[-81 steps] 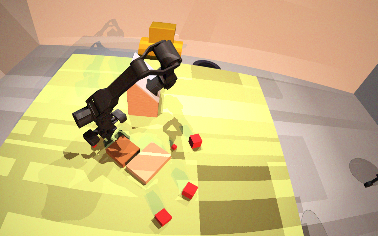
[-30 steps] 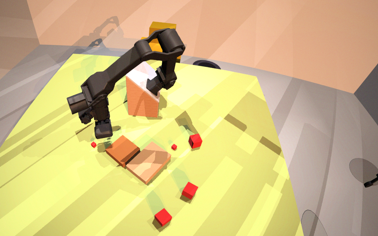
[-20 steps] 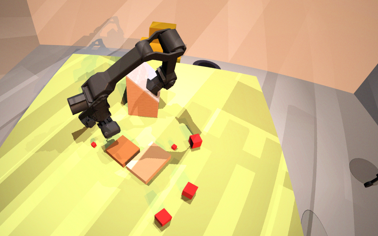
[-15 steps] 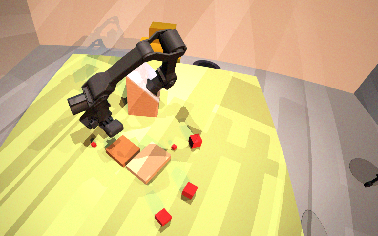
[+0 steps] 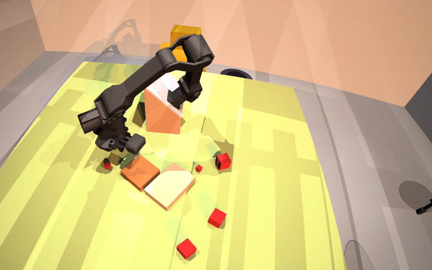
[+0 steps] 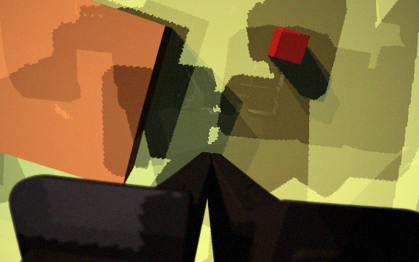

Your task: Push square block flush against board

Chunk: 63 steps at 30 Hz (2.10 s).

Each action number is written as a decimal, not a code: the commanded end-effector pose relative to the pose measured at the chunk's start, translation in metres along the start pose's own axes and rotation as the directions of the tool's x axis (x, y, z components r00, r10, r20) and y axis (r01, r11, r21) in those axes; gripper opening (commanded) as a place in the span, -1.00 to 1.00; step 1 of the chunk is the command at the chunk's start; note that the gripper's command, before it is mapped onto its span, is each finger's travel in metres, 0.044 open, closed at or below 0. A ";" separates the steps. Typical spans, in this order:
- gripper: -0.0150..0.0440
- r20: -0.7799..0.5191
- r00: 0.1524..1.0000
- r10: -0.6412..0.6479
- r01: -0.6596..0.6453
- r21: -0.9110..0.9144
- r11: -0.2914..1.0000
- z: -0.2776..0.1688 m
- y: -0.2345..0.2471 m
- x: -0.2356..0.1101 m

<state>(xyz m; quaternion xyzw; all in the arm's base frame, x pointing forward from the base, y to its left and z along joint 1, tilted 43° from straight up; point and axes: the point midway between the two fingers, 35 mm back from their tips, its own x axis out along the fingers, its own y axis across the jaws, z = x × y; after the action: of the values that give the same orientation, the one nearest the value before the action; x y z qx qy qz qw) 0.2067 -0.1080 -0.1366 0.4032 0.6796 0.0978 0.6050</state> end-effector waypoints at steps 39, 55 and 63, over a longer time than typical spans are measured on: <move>-0.49 -0.001 1.000 0.008 -0.002 -0.978 0.210 0.001 0.012 0.052; -0.49 0.001 1.000 0.006 -0.001 -0.977 0.211 0.006 0.024 0.052; -0.49 0.001 1.000 0.006 0.000 -0.977 0.211 0.008 0.034 0.051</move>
<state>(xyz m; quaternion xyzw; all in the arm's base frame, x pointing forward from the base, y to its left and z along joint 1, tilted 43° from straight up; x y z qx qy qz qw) 0.2279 -0.0555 -0.1586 -0.0641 0.4662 0.5060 0.7228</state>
